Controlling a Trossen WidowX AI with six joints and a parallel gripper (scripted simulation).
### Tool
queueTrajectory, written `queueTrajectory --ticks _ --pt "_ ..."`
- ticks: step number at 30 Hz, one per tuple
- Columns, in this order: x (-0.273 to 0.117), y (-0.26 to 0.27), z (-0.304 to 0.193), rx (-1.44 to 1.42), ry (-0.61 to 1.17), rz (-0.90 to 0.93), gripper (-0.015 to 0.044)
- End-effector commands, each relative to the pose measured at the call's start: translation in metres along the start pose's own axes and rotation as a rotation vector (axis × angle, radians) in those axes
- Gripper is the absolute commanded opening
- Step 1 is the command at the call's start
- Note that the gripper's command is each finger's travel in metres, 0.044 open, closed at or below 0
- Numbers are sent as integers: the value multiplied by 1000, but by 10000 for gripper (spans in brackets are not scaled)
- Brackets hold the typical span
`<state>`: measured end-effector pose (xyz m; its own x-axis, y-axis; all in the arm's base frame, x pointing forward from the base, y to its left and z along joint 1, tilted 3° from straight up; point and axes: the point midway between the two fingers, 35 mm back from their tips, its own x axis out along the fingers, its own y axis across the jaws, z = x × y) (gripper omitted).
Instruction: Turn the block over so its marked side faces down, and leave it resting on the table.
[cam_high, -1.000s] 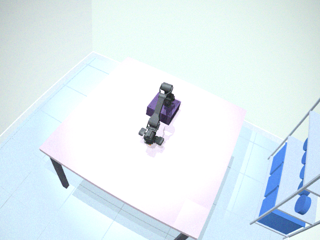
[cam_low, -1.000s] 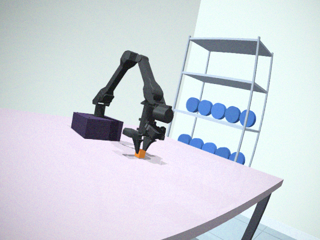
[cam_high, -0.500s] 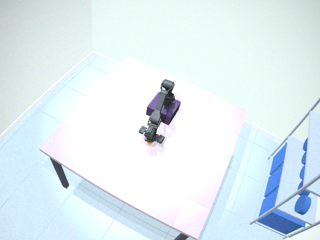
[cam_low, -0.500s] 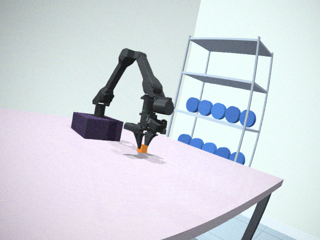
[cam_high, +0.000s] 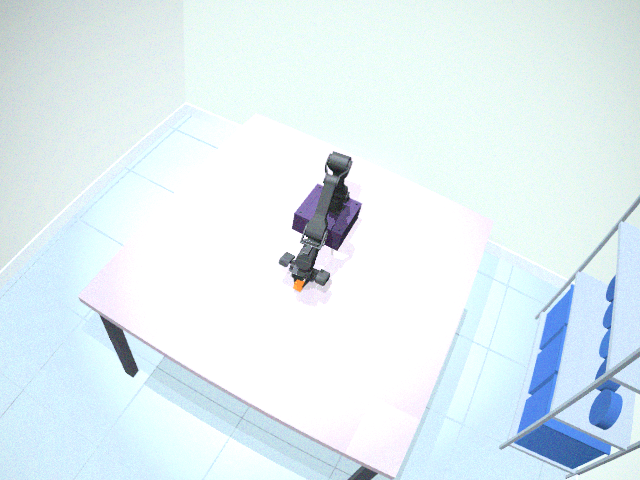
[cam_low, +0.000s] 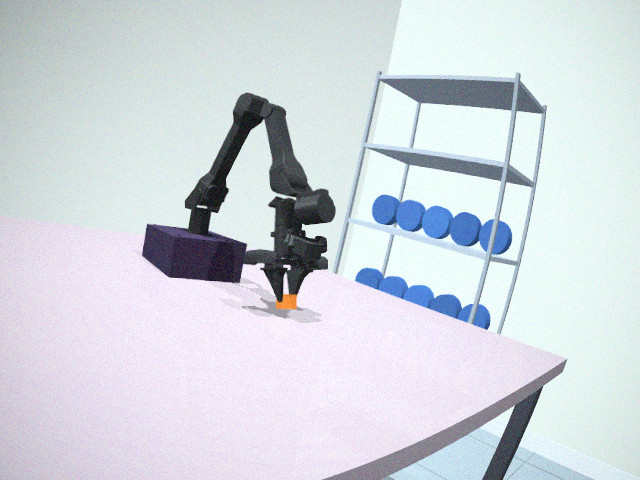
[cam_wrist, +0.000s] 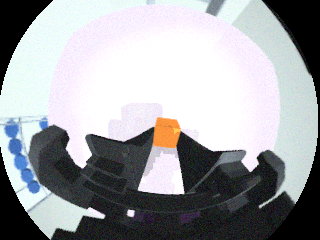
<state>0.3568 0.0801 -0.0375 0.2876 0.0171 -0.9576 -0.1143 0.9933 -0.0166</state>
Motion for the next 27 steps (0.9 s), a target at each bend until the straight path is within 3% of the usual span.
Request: queueTrajectory --ticks 1,15,27 --pt "-1 0 -1 -4 -58 -4 0" --pt "-6 -1 -6 0 -224 -2 0" --pt "20 1 -3 -5 -384 -2 0"
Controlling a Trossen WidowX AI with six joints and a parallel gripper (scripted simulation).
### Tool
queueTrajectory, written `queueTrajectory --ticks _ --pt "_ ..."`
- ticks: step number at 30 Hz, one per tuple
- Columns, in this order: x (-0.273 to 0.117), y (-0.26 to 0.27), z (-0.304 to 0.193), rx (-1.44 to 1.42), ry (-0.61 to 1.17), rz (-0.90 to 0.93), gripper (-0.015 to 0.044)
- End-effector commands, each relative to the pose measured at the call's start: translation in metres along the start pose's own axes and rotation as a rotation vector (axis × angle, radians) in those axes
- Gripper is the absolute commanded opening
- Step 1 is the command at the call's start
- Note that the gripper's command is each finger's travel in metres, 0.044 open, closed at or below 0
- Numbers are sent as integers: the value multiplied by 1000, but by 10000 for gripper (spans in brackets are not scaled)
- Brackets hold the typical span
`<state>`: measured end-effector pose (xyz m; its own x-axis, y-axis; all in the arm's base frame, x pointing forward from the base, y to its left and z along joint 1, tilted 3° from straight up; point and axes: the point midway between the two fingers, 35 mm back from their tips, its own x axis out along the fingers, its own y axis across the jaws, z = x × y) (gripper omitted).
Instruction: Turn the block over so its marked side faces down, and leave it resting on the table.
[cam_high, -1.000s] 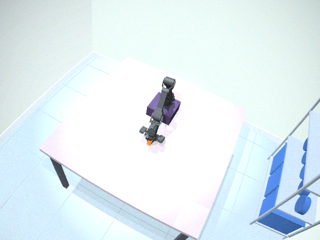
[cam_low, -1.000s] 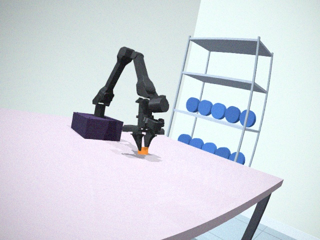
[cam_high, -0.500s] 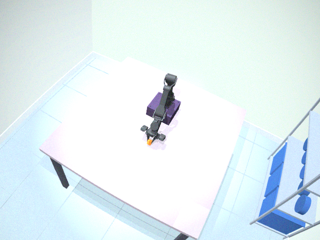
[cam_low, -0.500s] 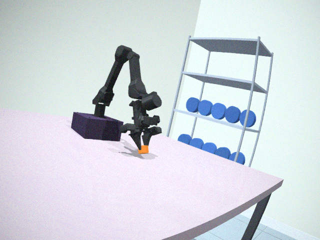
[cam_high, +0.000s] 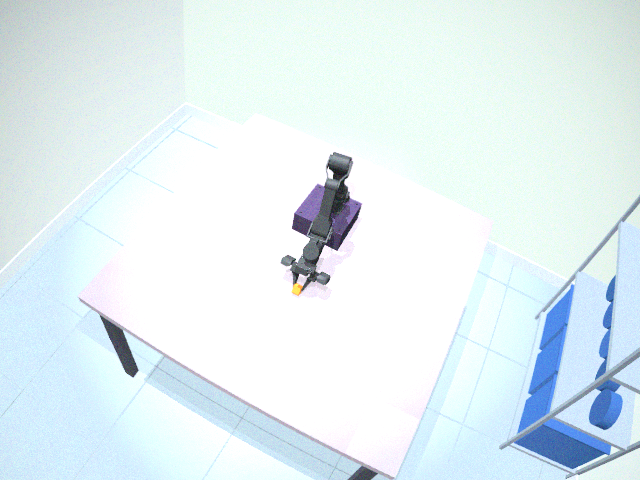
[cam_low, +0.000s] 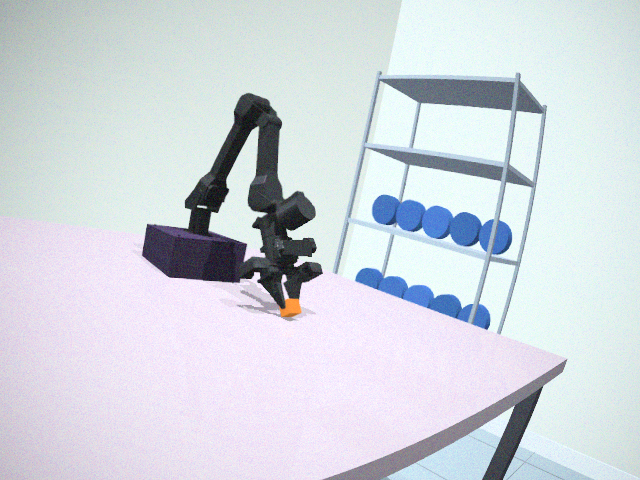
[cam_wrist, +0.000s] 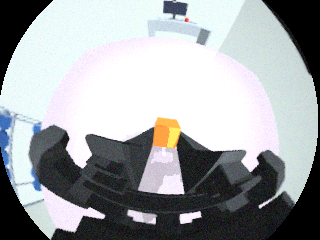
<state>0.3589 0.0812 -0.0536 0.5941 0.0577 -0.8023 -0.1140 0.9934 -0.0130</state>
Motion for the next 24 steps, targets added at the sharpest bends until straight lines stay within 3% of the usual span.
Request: queueTrajectory --ticks 1,24 --pt "5 0 -3 -8 -50 -4 0" --pt "2 -2 -17 -5 -369 -4 0"
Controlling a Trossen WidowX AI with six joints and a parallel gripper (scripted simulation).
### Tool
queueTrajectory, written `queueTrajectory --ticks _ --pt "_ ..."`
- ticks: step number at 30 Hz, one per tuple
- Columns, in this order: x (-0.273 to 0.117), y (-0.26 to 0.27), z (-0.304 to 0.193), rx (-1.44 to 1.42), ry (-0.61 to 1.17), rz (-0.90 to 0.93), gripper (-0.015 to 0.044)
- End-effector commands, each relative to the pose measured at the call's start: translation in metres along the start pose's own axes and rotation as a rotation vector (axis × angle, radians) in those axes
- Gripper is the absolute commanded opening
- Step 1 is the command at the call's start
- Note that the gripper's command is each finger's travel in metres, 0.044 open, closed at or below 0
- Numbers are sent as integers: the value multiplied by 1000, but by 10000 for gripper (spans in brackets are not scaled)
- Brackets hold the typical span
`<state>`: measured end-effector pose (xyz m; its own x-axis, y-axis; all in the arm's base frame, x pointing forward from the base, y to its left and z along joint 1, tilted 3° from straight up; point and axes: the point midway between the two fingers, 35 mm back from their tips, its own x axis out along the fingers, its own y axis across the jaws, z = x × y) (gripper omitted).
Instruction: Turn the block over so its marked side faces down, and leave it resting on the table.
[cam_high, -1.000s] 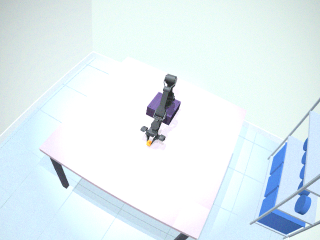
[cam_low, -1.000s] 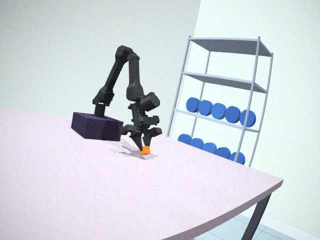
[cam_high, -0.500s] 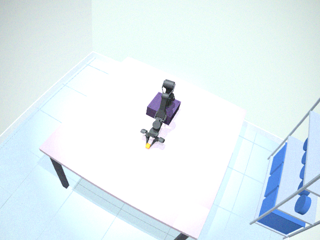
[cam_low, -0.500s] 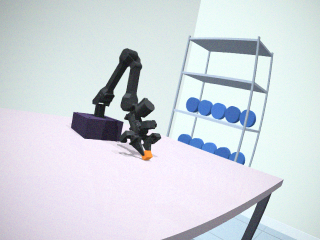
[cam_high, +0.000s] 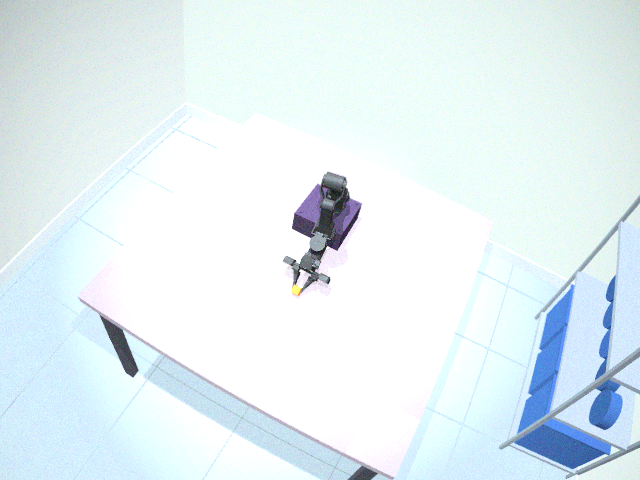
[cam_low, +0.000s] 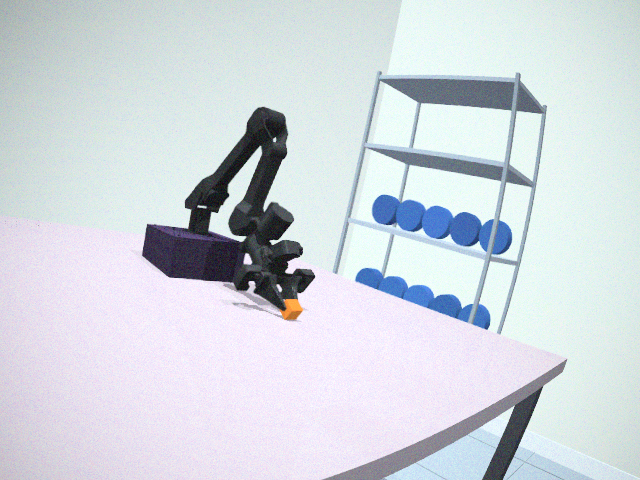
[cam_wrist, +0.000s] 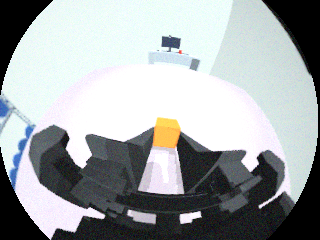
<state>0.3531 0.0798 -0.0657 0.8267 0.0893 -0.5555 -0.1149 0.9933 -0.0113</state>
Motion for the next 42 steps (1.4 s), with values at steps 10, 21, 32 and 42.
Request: queueTrajectory --ticks 10,21,32,42 --pt "-10 -2 0 -6 -69 -5 0" --pt "-10 -2 0 -6 -69 -5 26" --pt "-10 -2 0 -6 -69 -5 315" --pt "-10 -2 0 -6 -69 -5 440"
